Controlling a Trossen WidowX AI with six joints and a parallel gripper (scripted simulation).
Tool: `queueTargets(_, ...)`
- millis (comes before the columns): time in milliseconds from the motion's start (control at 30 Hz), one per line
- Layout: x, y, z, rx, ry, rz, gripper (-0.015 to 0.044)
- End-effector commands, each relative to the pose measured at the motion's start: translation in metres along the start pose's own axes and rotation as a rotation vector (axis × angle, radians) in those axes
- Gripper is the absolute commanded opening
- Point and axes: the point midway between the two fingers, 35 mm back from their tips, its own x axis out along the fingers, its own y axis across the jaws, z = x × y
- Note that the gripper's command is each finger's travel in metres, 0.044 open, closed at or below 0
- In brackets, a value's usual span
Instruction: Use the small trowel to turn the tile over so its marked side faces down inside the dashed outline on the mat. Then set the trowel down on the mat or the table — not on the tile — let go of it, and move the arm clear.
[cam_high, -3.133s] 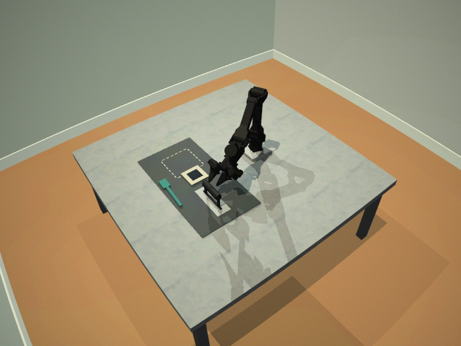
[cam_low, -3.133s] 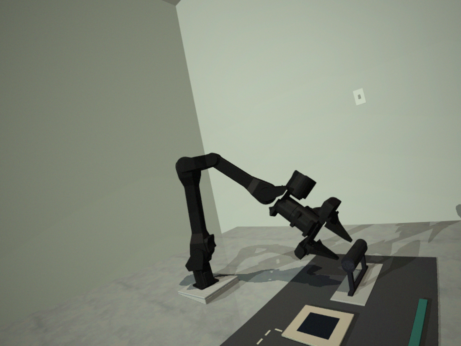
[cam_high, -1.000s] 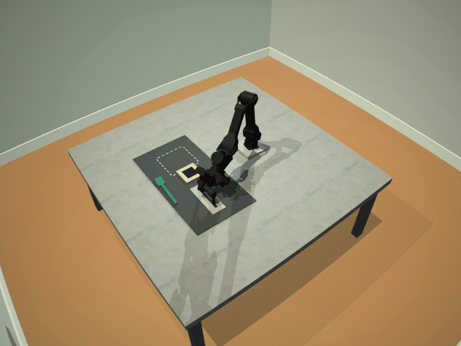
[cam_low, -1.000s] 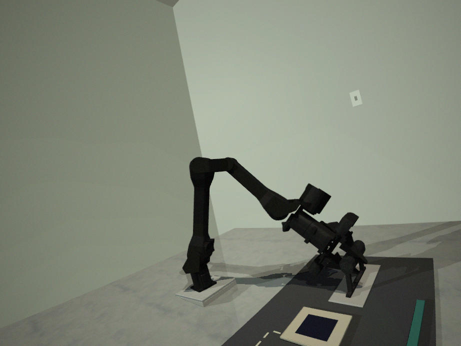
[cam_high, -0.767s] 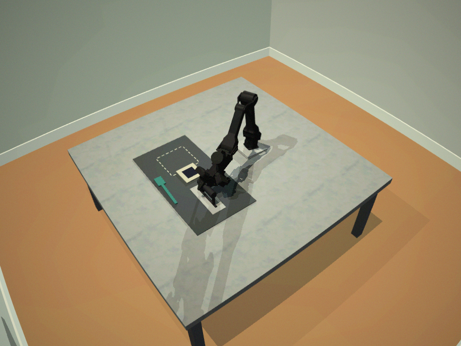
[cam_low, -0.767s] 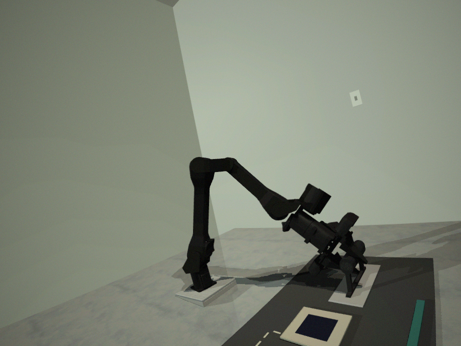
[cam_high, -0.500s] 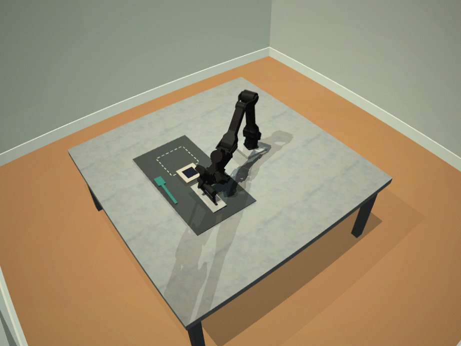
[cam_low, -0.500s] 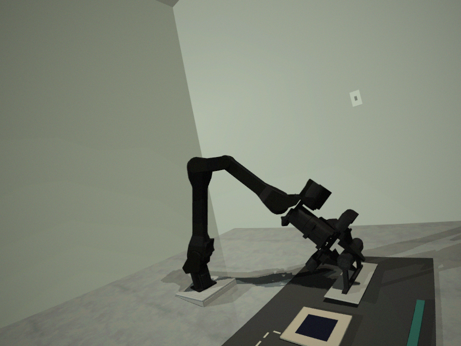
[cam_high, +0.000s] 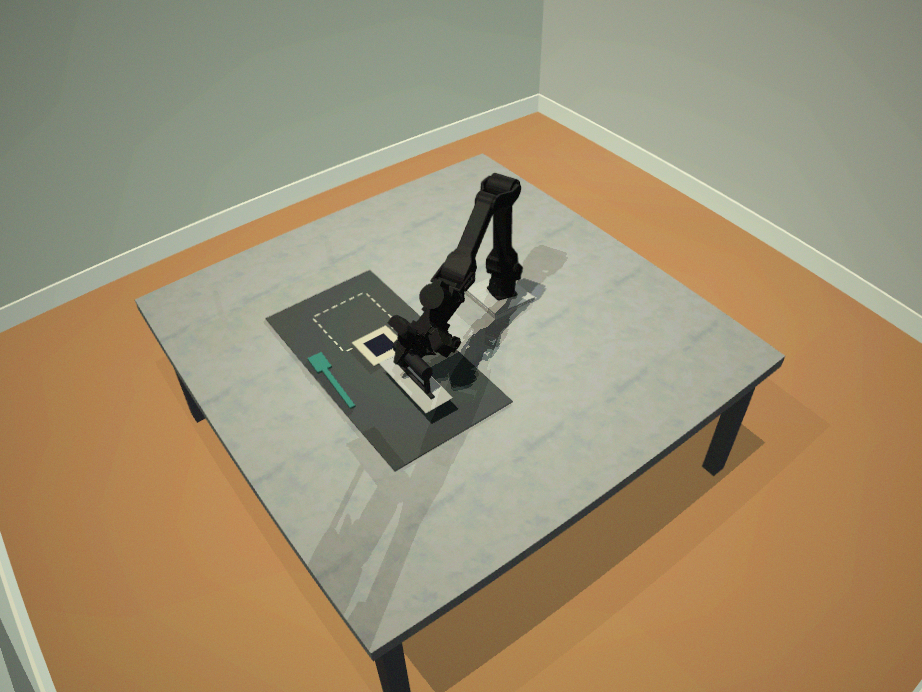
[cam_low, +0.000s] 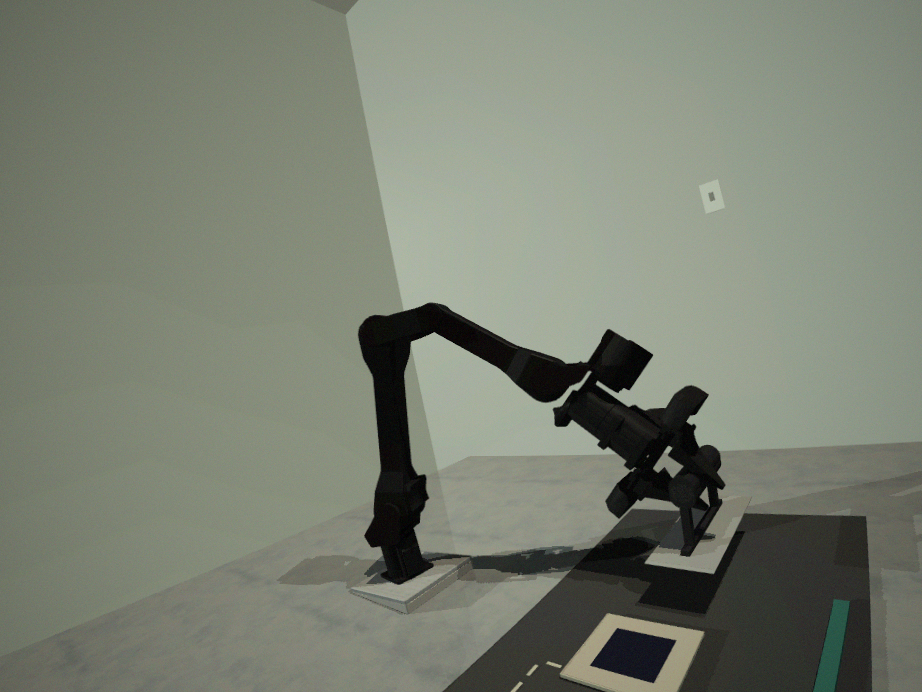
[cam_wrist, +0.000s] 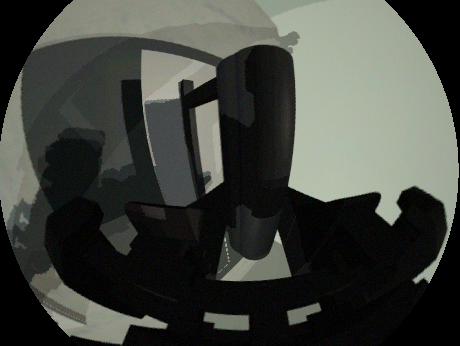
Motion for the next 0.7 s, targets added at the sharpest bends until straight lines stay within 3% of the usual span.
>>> queueTargets(0, -0.005, 0.000, -0.011, 0.019, -0.022, -0.013, 0.0000)
queueTargets(667, -0.007, 0.021, -0.033, 0.057, -0.074, -0.014, 0.0000)
